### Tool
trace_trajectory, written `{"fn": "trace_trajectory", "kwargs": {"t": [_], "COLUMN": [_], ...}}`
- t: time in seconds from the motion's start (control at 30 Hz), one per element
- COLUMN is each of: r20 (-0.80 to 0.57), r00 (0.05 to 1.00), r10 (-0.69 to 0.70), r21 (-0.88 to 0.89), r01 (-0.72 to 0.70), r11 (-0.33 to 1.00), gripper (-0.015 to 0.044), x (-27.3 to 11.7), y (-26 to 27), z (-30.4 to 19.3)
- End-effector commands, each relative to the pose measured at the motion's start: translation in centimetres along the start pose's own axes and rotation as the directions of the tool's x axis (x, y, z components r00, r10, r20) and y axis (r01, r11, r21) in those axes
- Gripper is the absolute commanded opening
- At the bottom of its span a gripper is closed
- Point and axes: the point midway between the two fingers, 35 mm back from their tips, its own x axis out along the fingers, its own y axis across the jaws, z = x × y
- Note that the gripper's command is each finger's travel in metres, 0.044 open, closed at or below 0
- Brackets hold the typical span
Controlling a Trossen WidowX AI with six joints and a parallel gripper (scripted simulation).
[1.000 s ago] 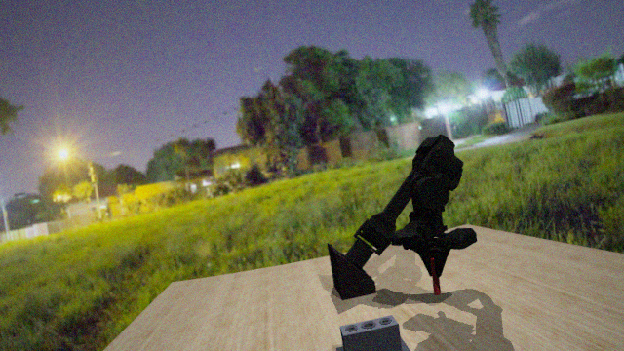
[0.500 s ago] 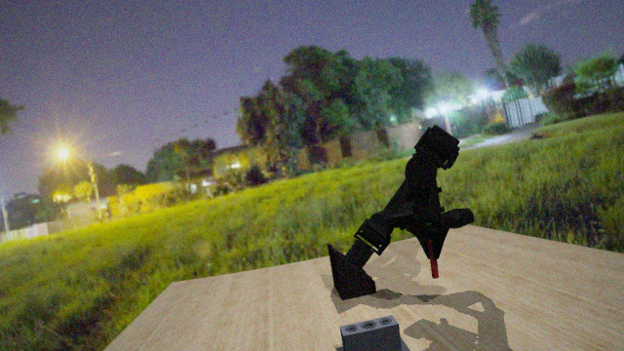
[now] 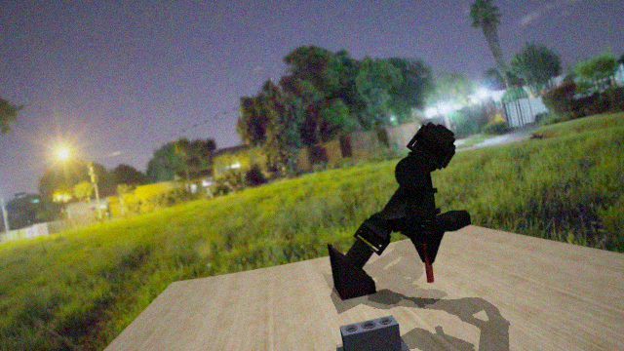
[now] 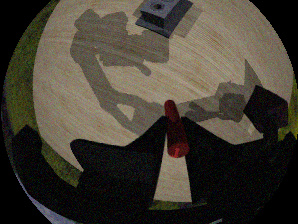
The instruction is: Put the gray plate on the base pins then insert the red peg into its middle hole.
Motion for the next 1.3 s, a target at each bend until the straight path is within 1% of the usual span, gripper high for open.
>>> {"fn": "trace_trajectory", "kwargs": {"t": [0.0, 1.27], "r20": [0.004, 0.006], "r00": [1.000, 1.000], "r10": [-0.003, -0.005], "r21": [-0.012, -0.065], "r01": [0.003, 0.005], "r11": [1.000, 0.998], "gripper": [0.0000, 0.0000], "x": [-0.2, -0.2], "y": [0.4, 1.2], "z": [1.4, 12.9]}}
